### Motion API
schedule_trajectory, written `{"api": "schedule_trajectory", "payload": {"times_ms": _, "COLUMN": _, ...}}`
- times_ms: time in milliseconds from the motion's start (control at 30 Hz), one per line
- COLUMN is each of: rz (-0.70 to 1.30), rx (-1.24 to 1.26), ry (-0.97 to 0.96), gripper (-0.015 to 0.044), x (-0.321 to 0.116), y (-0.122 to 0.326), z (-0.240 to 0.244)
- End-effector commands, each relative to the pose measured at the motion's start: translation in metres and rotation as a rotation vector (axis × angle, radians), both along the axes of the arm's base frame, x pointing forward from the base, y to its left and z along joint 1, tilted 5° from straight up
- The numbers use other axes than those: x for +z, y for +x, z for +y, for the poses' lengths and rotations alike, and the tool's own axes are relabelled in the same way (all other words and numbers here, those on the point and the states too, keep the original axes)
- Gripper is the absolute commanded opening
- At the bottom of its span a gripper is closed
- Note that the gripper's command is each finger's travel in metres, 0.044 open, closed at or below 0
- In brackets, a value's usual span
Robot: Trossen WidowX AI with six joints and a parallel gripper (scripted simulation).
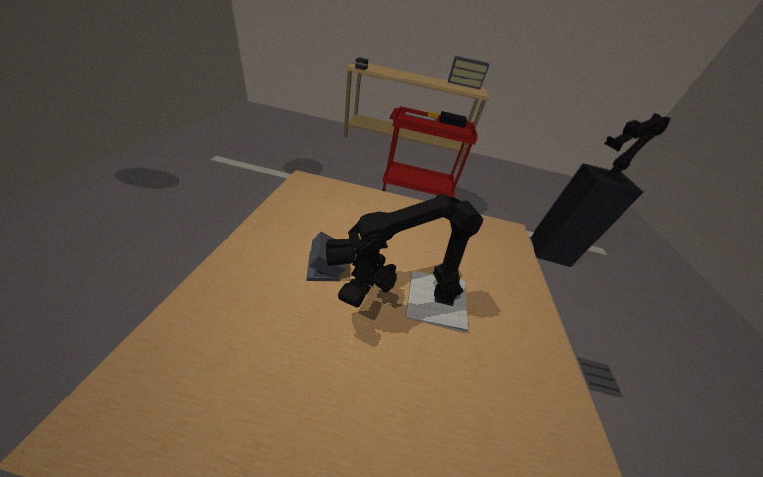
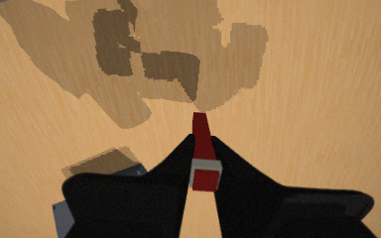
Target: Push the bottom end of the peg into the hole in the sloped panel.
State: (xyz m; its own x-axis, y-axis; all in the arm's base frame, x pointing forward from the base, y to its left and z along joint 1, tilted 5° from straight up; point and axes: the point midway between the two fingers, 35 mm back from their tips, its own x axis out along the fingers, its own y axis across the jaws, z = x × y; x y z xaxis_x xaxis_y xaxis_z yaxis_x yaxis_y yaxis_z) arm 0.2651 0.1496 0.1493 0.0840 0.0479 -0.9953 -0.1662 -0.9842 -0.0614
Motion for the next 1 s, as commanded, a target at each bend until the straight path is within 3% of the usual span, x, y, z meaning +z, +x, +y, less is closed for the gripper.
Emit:
{"api": "schedule_trajectory", "payload": {"times_ms": 0, "rz": -0.013, "rx": -0.008, "ry": 0.004, "gripper": 0.0000, "x": 0.015, "y": -0.002, "z": -0.001}}
{"api": "schedule_trajectory", "payload": {"times_ms": 967, "rz": -0.048, "rx": -0.180, "ry": 0.097, "gripper": 0.0000, "x": 0.023, "y": 0.016, "z": -0.025}}
